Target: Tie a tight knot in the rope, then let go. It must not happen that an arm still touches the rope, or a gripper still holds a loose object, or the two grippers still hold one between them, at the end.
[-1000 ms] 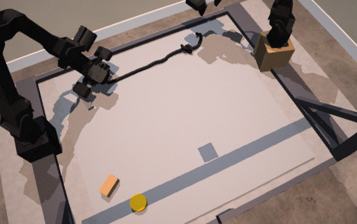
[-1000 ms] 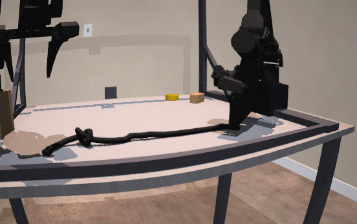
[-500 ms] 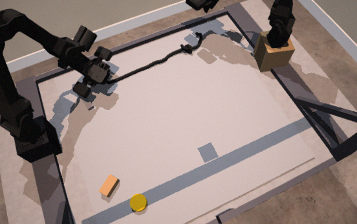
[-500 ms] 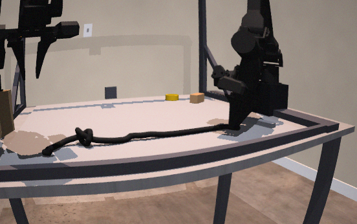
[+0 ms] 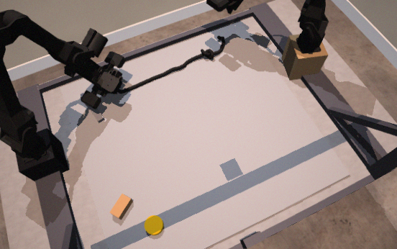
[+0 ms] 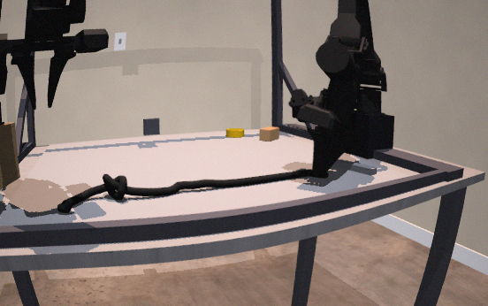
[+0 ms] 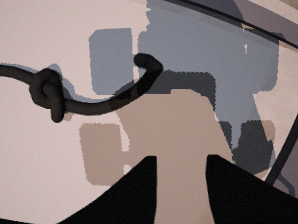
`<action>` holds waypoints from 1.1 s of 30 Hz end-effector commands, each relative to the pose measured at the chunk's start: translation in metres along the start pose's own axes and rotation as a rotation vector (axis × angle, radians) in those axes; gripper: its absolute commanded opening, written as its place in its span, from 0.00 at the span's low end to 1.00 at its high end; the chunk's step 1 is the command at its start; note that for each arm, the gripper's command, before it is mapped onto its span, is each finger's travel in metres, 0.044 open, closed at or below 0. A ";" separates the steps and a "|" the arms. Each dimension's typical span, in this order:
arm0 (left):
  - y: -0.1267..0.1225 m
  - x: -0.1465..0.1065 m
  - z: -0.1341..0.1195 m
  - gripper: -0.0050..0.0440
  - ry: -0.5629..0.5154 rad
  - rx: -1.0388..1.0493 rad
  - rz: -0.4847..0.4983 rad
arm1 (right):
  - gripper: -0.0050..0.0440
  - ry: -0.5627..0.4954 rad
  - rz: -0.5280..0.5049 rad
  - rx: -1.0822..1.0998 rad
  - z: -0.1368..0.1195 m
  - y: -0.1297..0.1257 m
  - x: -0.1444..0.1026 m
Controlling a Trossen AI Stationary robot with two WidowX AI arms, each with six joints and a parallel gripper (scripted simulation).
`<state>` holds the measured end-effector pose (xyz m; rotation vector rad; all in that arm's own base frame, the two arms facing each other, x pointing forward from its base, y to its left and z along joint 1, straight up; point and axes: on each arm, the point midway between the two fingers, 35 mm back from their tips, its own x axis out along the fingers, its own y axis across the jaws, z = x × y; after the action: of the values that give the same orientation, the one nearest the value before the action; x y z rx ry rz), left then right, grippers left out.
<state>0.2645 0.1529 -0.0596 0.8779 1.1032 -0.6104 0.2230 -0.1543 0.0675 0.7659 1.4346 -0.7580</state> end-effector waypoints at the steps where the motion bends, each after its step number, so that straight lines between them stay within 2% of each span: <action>1: 0.005 -0.003 0.000 0.31 0.005 0.007 0.015 | 0.31 -0.024 0.004 0.004 0.003 0.001 -0.006; 6: 0.005 -0.004 0.000 0.36 0.005 0.007 0.015 | 0.36 -0.024 0.004 0.004 0.003 0.001 -0.006; 19: 0.020 -0.053 0.010 0.99 0.005 0.007 0.015 | 0.99 -0.024 0.004 0.004 0.003 0.001 -0.006; 24: 0.021 -0.057 0.010 1.00 0.005 0.007 0.016 | 1.00 -0.024 0.004 0.004 0.003 0.001 -0.006; 29: 0.028 -0.079 0.015 1.00 0.005 0.007 0.016 | 1.00 -0.024 0.004 0.004 0.003 0.001 -0.006; 33: 0.030 -0.086 0.016 1.00 0.005 0.007 0.016 | 1.00 -0.024 0.004 0.004 0.003 0.001 -0.006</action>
<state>0.2631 0.1519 0.0157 0.8704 1.1088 -0.6182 0.2230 -0.1543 0.0675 0.7659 1.4346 -0.7580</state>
